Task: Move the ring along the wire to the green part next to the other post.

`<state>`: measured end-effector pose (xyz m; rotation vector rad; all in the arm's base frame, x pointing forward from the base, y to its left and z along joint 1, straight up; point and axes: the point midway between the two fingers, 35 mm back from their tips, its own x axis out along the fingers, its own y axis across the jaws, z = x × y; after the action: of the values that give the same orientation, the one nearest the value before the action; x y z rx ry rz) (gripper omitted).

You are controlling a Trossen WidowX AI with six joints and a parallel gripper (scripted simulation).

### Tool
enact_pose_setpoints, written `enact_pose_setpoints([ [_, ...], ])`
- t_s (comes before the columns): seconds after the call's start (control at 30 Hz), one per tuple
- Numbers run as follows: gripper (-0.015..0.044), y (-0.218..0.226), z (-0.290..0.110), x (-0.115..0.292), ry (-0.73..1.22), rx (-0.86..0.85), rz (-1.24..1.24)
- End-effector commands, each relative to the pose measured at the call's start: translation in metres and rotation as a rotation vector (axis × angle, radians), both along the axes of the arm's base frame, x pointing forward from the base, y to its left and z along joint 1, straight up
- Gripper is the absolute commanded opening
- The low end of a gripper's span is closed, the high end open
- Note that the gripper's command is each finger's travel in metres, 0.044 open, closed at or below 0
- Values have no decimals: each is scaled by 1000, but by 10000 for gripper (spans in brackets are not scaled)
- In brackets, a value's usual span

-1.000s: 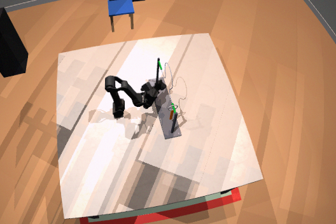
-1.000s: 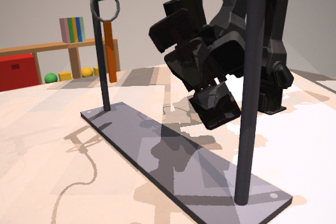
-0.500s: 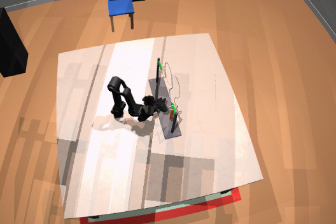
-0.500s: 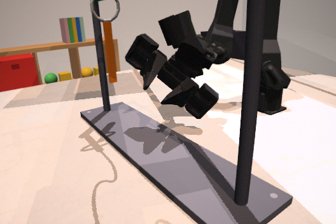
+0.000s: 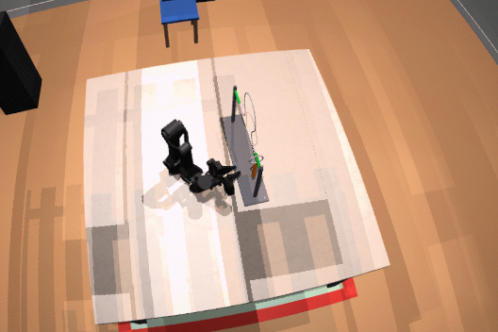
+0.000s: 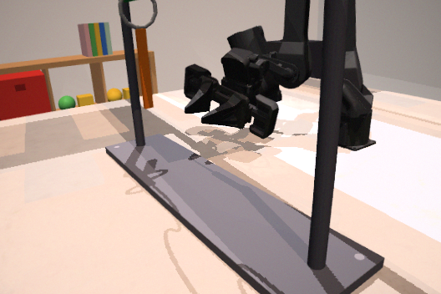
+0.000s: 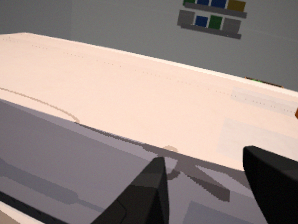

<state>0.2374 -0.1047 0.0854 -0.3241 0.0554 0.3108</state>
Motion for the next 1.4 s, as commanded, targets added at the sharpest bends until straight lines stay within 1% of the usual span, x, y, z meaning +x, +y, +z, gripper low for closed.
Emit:
enact_pose_setpoints([
  [0.0, 160, -17, -4, -14, 20, 101, -89],
  [0.23, 160, -45, -10, -44, 33, 279, -260],
  [0.43, 160, -47, -10, -46, 33, 296, -275],
  [0.87, 160, -45, 36, 3, 28, 295, -274],
  [1.37, 160, -47, 37, 19, 29, 294, -274],
])
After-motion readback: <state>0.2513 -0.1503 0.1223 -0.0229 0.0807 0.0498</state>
